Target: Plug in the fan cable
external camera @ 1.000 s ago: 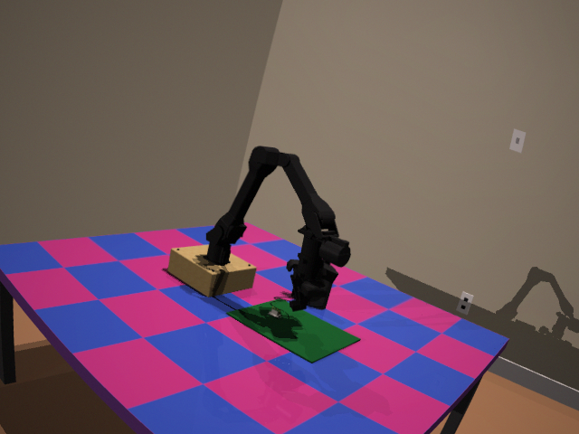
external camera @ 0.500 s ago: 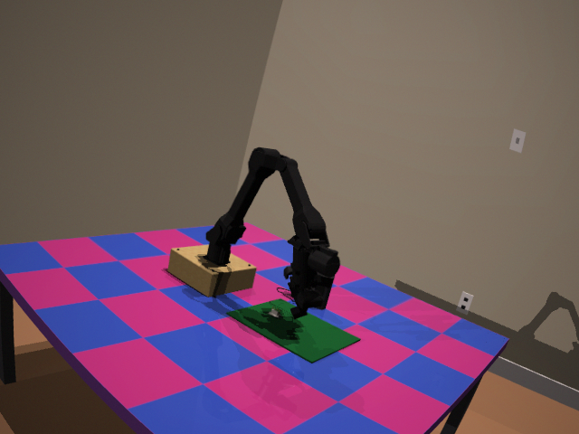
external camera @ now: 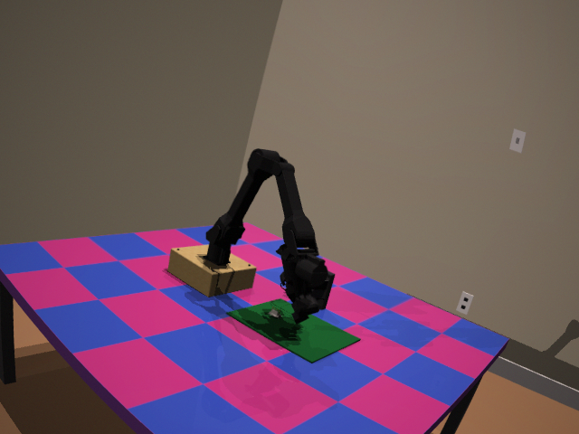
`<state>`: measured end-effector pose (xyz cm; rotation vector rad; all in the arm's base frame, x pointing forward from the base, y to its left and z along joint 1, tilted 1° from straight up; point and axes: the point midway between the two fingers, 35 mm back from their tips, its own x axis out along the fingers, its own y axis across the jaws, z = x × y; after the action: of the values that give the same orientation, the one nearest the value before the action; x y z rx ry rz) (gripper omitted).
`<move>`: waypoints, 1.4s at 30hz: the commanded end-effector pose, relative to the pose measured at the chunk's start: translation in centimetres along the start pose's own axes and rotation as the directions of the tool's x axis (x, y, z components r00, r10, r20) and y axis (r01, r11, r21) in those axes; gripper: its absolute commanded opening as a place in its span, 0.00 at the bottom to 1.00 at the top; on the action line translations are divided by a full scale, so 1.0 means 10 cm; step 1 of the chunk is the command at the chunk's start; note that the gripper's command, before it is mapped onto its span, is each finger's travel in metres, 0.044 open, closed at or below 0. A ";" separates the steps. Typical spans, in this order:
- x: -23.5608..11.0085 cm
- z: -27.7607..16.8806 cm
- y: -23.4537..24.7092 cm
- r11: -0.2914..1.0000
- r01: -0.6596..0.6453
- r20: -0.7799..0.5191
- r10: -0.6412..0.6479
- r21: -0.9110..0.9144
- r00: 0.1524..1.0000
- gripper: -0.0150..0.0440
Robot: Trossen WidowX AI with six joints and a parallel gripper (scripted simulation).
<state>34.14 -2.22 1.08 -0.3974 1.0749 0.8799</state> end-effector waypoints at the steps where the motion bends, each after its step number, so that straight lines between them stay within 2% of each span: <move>1: 0.04 -0.02 -0.01 1.000 -0.013 0.056 0.013 -0.003 0.998 0.25; 21: 0.08 -0.08 -0.03 0.999 -0.026 0.316 0.031 -0.020 0.948 0.25; 42: 0.00 -0.17 -0.03 0.999 0.014 0.566 0.015 -0.046 0.824 0.25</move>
<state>33.53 -3.41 0.33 -0.1657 0.5454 0.9452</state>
